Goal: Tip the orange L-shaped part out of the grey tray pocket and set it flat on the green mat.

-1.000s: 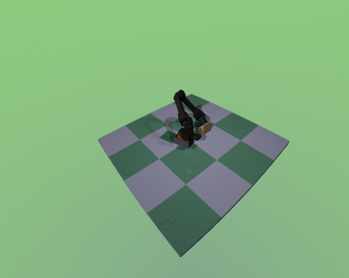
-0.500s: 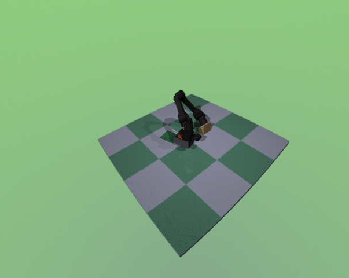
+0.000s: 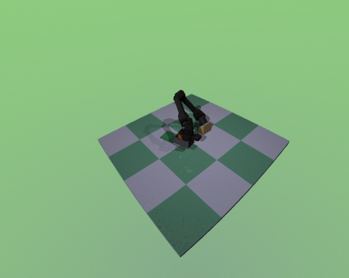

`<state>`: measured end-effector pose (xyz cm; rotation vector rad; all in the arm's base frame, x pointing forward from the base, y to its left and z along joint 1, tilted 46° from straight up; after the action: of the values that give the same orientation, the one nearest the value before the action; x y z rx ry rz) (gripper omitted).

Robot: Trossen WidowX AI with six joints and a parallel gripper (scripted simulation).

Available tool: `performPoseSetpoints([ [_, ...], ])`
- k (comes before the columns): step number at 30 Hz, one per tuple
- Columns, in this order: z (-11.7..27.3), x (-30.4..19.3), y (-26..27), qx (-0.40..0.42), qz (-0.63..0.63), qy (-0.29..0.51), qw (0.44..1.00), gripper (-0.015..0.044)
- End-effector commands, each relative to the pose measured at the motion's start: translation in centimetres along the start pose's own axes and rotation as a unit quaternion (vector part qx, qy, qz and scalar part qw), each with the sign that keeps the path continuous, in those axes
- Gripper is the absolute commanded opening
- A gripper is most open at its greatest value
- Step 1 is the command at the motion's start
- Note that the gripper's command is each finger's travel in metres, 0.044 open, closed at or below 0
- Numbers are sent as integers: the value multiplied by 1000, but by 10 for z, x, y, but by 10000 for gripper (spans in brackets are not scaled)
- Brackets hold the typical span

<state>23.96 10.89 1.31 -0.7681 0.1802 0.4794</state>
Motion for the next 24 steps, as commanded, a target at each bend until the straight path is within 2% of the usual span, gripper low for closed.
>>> performPoseSetpoints([
  [1, 6, 1, 5, -1, -1, 1, 1000, 180],
  [8, 18, 3, 9, -3, 0, 2, 1000, 180],
  [16, 104, 1, -1, -2, 1, 2, 1000, 180],
  [24, 107, 0, -1, -2, 1, 2, 1000, 180],
])
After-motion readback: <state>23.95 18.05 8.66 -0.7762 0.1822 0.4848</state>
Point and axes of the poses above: the point midway between the two fingers, 35 mm back from their tips, its own z axis back along the fingers, its own y axis across the jaws, x = y × z, the point moved 8 cm from there along z, back along the fingers, and after that the axes turned 12 degrees about z, right-handed, at the moved point
